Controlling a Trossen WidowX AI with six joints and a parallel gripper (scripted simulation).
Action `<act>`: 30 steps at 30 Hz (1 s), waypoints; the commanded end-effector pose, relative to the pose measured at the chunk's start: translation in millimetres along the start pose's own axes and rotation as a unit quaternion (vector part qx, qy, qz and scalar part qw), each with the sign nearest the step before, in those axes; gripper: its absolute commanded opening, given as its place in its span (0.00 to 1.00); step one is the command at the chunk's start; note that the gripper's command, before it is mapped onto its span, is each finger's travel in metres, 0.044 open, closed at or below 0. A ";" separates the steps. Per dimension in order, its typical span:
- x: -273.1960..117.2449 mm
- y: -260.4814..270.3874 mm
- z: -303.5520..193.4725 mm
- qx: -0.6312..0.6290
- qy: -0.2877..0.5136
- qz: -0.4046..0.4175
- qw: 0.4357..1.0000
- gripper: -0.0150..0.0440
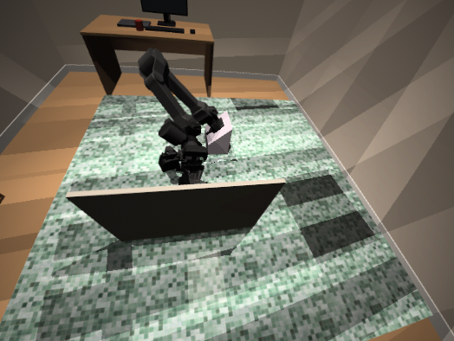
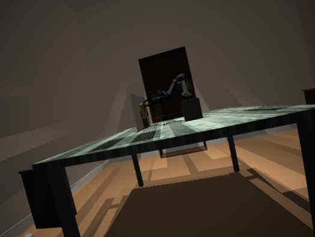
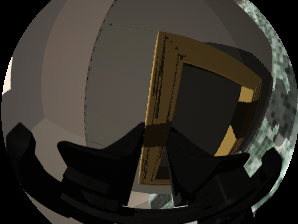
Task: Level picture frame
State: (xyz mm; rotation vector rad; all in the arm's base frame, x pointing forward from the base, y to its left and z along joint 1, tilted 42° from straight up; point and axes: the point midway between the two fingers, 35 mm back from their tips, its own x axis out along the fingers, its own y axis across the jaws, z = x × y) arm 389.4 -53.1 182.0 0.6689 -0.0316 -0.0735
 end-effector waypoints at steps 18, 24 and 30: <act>0.0 -0.1 0.1 0.000 0.000 0.000 1.000 0.25; 0.3 -1.4 0.6 0.000 -0.001 0.001 1.000 0.25; 0.7 -3.2 1.4 -0.001 -0.003 0.003 1.000 0.25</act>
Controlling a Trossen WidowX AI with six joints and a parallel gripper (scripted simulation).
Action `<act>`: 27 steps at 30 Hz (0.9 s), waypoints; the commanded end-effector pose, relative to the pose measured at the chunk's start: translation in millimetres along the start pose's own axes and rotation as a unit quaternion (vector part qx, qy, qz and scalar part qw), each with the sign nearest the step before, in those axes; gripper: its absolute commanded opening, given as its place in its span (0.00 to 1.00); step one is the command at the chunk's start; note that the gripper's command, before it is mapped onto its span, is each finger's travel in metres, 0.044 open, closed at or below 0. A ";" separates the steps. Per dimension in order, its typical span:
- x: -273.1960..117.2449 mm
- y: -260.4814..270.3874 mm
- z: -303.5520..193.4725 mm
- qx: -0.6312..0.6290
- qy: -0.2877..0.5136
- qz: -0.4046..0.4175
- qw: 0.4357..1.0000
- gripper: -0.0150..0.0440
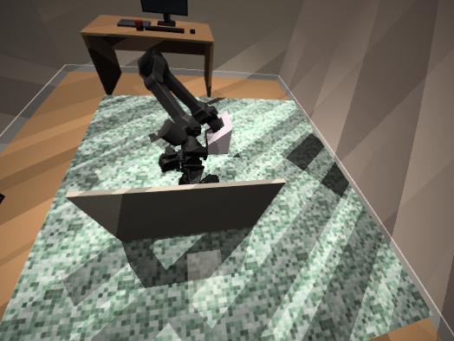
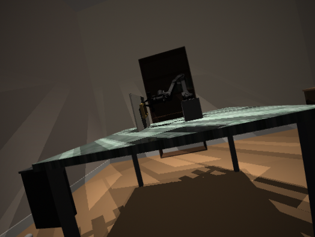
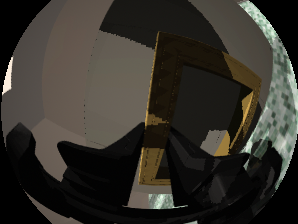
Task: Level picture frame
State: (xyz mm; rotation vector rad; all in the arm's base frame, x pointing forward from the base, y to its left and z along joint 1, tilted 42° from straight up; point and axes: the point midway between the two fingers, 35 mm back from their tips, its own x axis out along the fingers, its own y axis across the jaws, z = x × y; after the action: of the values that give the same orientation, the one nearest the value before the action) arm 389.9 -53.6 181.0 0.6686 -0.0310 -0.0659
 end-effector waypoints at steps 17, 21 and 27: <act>1.0 -7.7 3.9 -0.002 -0.010 0.005 1.000 0.25; 1.0 -7.5 3.6 -0.002 -0.009 0.006 1.000 0.25; 1.0 -3.2 0.3 -0.001 -0.002 0.011 1.000 0.25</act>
State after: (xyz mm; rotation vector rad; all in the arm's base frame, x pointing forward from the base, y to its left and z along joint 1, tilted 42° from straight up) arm 391.0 -56.6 178.5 0.6657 -0.0411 -0.0437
